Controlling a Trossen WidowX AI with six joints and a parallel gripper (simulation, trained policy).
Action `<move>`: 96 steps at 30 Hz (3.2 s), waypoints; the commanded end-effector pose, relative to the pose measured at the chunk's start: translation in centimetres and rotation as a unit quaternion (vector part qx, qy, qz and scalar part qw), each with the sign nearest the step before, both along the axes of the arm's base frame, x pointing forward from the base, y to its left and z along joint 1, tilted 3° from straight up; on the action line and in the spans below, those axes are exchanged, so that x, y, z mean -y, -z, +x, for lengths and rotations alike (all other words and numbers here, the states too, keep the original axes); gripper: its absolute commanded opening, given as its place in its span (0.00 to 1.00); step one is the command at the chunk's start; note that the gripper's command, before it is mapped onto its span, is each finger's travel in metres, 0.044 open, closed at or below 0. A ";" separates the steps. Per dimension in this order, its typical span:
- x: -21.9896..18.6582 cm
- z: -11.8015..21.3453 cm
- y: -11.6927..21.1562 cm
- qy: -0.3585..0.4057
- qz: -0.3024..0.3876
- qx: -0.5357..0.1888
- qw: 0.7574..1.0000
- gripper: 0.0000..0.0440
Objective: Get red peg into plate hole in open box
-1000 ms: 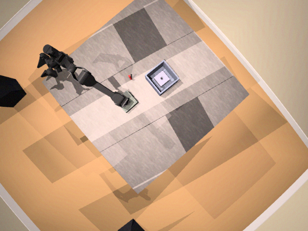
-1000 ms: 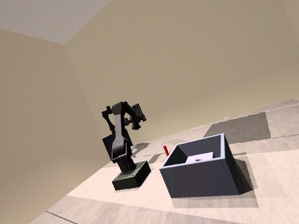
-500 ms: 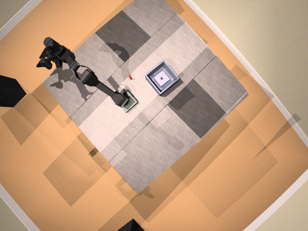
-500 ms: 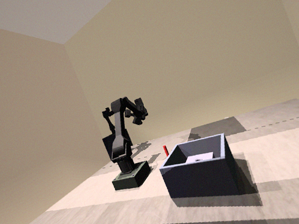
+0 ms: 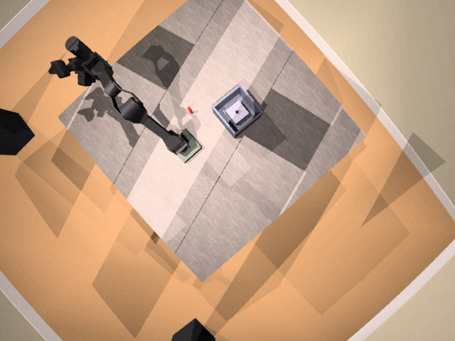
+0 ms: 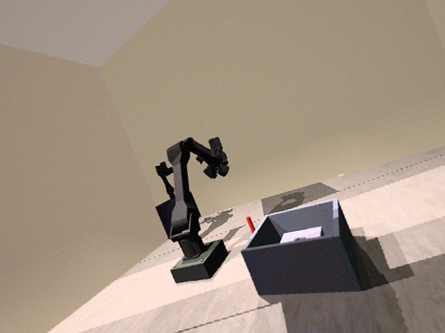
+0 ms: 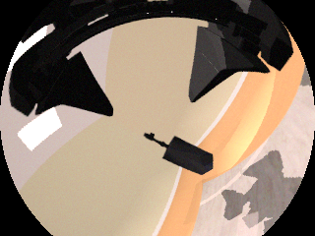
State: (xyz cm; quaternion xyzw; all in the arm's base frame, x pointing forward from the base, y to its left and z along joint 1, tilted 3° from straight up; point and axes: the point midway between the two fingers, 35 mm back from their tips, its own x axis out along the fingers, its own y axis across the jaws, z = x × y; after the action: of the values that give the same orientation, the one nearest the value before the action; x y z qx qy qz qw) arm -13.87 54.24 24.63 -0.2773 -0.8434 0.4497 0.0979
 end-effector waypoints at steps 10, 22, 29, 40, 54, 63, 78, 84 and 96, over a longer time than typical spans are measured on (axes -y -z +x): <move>-0.3 6.4 -0.7 0.122 -0.168 -0.093 0.974 1.00; 0.5 12.3 -1.3 0.231 -0.296 -0.197 0.906 1.00; 1.4 15.6 -1.5 0.290 -0.357 -0.263 0.848 1.00; 3.6 20.6 -1.6 0.374 -0.430 -0.370 0.734 1.00; 7.4 26.3 -1.2 0.457 -0.481 -0.503 0.554 1.00; 10.4 29.4 -0.5 0.495 -0.489 -0.580 0.423 1.00; 16.3 33.1 1.4 0.530 -0.465 -0.684 0.188 1.00; 18.8 34.1 2.4 0.534 -0.443 -0.714 0.091 1.00; 23.9 35.0 4.6 0.527 -0.377 -0.755 -0.102 1.00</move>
State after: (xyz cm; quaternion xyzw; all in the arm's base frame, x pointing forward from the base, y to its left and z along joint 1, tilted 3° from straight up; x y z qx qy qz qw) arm 21.02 31.69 20.76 0.1330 -0.4431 -0.4669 -0.7536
